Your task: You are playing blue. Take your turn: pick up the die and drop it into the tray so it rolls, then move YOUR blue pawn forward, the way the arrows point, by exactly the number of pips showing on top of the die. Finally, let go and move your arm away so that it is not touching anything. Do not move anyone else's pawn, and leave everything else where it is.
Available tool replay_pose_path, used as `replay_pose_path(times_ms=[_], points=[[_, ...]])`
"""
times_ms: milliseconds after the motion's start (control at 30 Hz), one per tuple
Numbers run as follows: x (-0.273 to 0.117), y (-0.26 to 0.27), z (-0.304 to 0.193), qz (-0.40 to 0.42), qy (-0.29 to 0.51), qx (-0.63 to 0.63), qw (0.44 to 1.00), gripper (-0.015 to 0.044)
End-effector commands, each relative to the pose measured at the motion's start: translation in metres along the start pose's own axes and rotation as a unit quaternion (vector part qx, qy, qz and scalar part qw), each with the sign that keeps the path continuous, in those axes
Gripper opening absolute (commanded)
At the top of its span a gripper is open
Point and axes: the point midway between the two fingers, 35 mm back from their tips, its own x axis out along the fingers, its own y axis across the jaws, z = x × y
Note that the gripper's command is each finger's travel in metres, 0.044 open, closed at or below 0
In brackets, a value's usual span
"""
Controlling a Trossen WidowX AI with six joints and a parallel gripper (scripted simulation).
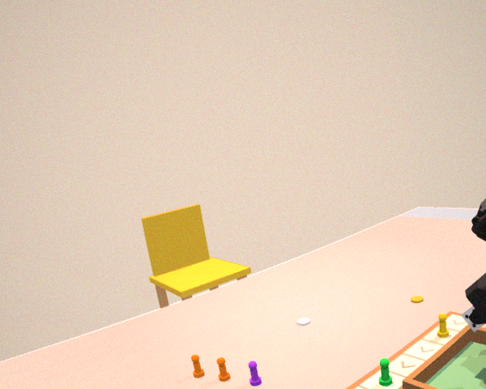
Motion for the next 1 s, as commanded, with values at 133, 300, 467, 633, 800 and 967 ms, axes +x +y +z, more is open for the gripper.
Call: replay_pose_path(times_ms=[133, 300, 467, 633, 800, 967], points=[[-0.040, 0.010, 0.002, 0.010, -0.021, 0.007, 1.000, 0.0000], [-0.041, 0.008, 0.002, 0.010, -0.021, 0.007, 1.000, 0.0000], [-0.041, 0.009, 0.001, 0.013, -0.019, 0.005, 1.000, 0.0000], [-0.041, 0.009, 0.001, 0.013, -0.019, 0.005, 1.000, 0.0000], [-0.041, 0.009, 0.001, 0.013, -0.019, 0.005, 1.000, 0.0105], [-0.043, 0.010, 0.003, 0.013, -0.019, 0.005, 1.000, 0.0236]])
